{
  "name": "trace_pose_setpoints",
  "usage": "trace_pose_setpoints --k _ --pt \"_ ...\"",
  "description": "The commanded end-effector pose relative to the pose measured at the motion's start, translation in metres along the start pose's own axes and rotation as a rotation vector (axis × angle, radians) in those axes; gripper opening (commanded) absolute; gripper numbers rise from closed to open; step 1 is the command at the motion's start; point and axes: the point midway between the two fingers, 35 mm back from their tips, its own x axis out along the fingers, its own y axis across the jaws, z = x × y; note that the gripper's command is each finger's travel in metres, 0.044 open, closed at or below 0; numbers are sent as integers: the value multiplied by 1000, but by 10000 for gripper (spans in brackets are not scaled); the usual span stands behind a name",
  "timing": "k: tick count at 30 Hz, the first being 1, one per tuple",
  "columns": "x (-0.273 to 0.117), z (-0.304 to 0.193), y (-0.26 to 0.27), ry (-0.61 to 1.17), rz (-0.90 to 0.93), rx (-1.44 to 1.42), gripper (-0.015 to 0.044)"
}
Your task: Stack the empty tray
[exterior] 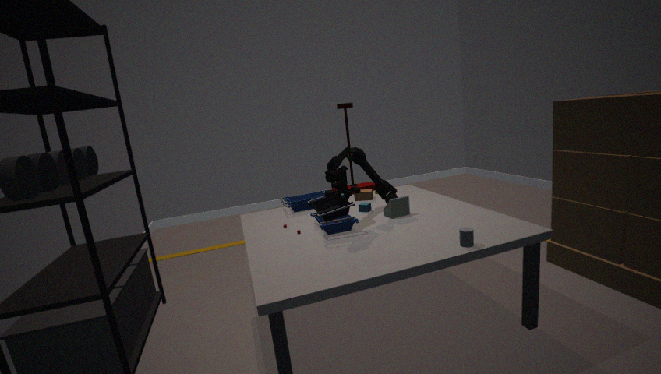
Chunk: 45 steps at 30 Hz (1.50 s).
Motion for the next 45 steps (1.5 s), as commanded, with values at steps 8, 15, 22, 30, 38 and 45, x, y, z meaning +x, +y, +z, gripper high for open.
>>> trace_pose_setpoints --k 8,15,22,30,38,45 --pt "4 -2 -4 3 -21 -19 0" --pt "4 -2 -4 3 -21 -19 0" --pt "4 -2 -4 3 -21 -19 0" --pt "5 -2 -4 3 -21 -19 0" --pt "12 -5 -6 3 -21 -18 0" --pt "12 -5 -6 3 -21 -18 0"
